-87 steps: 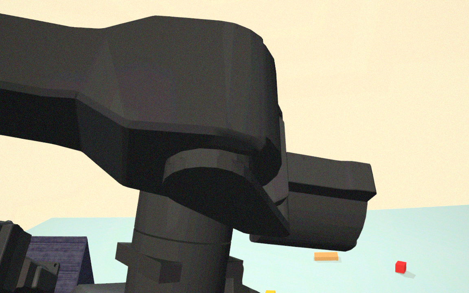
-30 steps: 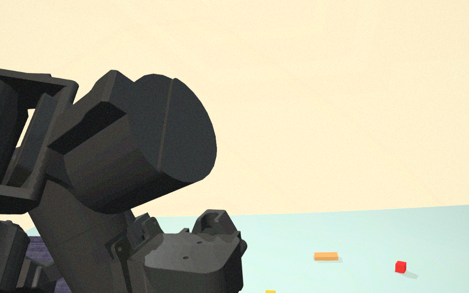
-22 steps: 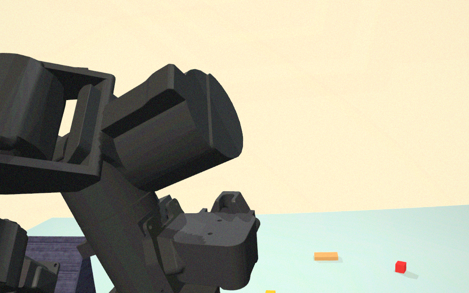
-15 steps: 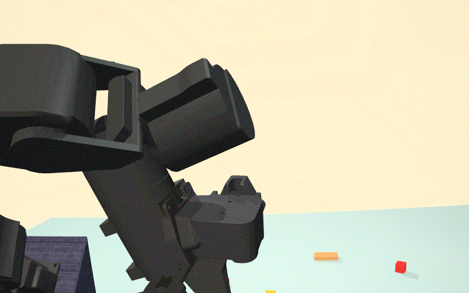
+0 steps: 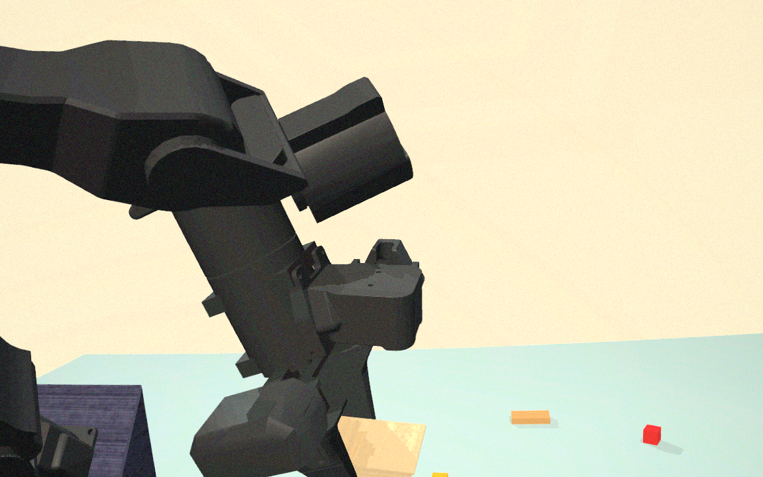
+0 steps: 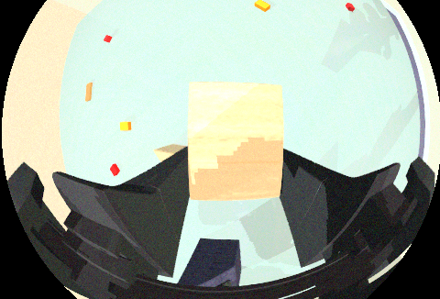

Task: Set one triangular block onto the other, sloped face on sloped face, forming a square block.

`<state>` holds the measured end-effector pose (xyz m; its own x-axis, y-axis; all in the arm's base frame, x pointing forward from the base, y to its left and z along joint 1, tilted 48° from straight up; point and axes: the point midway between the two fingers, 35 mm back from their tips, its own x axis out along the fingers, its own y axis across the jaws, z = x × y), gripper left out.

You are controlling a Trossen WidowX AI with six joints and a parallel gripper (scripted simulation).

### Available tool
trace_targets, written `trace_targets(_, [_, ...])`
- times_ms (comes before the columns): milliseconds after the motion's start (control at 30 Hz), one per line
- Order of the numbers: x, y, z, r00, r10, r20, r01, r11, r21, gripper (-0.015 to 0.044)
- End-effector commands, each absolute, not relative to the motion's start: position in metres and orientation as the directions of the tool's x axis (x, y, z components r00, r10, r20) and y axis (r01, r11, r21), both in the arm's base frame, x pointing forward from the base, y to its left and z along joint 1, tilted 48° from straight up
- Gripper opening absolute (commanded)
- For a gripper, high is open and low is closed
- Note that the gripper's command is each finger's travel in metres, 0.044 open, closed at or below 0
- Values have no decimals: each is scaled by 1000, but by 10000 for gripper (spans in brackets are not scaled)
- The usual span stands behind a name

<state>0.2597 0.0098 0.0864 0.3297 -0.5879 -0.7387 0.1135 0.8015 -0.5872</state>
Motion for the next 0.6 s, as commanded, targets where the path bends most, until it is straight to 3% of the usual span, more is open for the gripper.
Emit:
trace_targets(0, [256, 23, 78, 321, -584, -746, 115, 806, -581, 0])
trace_targets(567, [218, 77, 38, 296, -635, -713, 134, 767, -628, 0])
